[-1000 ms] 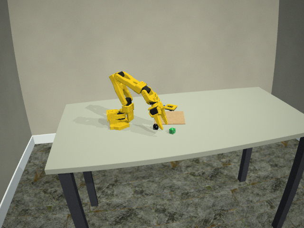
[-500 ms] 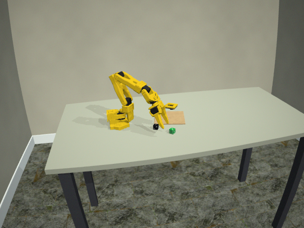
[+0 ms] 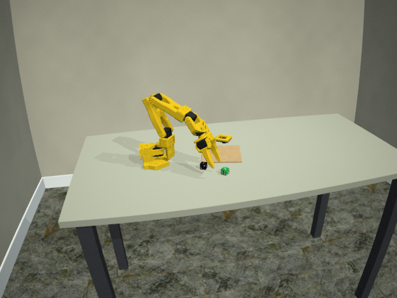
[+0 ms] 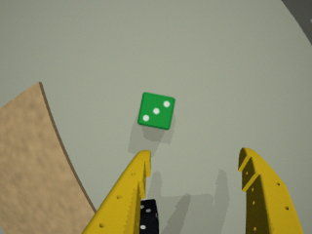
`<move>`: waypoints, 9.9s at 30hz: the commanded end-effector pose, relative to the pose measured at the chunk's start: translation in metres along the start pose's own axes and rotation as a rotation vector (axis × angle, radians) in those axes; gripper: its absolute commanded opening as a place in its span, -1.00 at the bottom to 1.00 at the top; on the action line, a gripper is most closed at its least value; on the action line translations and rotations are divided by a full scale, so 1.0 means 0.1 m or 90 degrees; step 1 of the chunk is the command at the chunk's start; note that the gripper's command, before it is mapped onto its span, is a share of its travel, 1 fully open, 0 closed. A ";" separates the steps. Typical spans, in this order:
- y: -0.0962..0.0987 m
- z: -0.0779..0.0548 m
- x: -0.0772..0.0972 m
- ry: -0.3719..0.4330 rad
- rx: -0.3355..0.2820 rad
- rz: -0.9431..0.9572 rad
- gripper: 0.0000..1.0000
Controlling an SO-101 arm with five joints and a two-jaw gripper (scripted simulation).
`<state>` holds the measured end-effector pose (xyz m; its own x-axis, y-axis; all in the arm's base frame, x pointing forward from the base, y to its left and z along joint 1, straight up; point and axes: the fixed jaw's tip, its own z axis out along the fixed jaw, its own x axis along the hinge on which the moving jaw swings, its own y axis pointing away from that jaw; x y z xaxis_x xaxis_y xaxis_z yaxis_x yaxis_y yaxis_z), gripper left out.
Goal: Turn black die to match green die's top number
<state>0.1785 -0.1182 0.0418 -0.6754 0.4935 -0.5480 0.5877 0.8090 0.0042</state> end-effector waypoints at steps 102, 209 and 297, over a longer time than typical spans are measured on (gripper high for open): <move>0.09 -0.49 0.57 -0.031 -0.026 -0.037 -0.44; 0.08 -0.89 0.25 -0.030 -0.021 -0.730 -0.44; 0.05 -0.55 0.53 0.258 -0.300 -1.068 -0.44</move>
<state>0.1158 -0.0685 0.0530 -0.4622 -0.8868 0.0007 -0.8867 0.4621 0.0156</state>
